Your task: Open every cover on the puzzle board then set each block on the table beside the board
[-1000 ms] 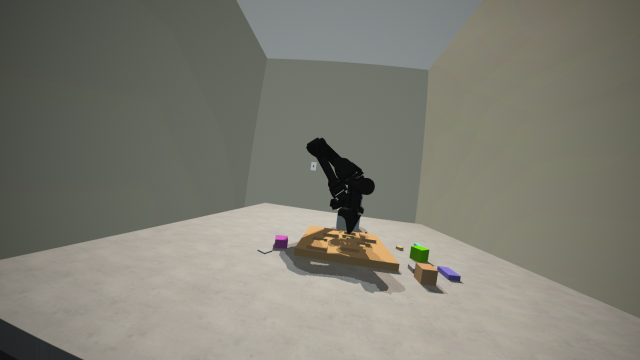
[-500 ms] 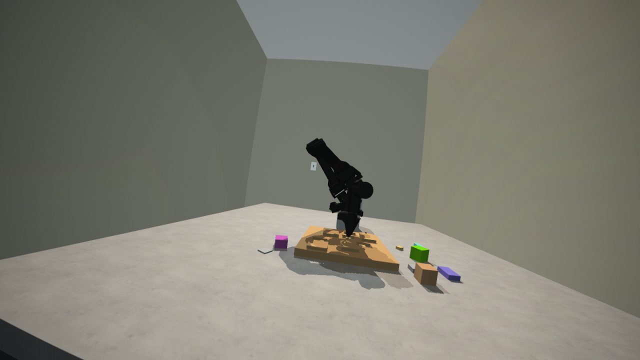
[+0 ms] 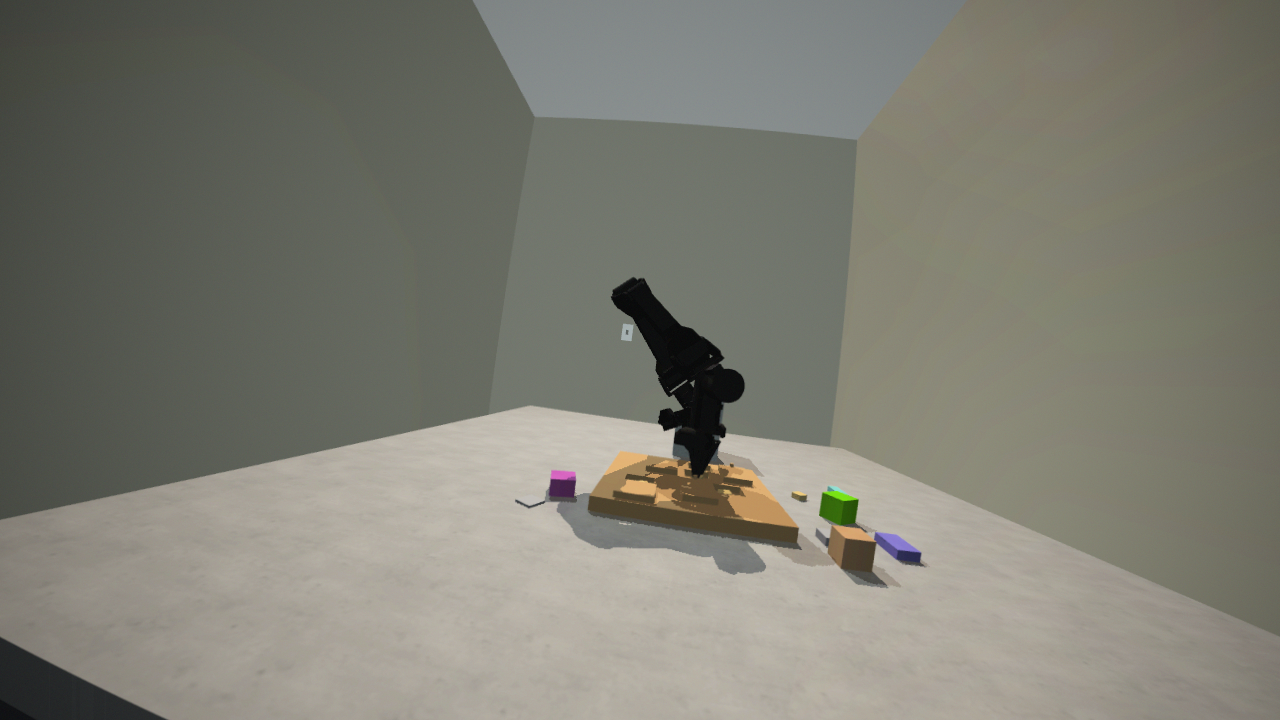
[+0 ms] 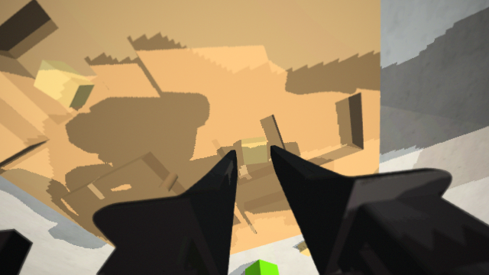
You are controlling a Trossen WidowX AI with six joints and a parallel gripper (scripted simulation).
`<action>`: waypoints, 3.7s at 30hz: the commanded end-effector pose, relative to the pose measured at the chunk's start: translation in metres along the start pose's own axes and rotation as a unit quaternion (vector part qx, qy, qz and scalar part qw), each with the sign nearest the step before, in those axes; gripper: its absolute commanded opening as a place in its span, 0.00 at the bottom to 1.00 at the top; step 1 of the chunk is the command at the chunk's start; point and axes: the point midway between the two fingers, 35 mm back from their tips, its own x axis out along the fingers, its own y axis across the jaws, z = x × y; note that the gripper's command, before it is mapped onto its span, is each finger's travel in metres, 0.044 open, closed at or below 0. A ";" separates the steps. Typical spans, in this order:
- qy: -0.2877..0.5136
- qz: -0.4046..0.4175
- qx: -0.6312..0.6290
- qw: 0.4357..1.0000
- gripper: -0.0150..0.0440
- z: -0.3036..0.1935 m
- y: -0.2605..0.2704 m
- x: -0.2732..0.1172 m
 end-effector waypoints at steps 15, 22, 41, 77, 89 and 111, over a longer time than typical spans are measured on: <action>0.000 0.000 0.000 1.000 0.39 0.000 0.000 0.001; 0.000 0.000 0.000 1.000 0.39 -0.001 0.000 -0.008; -0.001 -0.001 -0.001 1.000 0.39 -0.001 0.000 -0.032; 0.003 -0.002 -0.003 1.000 0.39 -0.014 -0.005 -0.095; 0.012 -0.003 -0.004 1.000 0.39 -0.058 -0.024 -0.100; 0.016 -0.005 -0.005 1.000 0.39 -0.128 -0.074 -0.103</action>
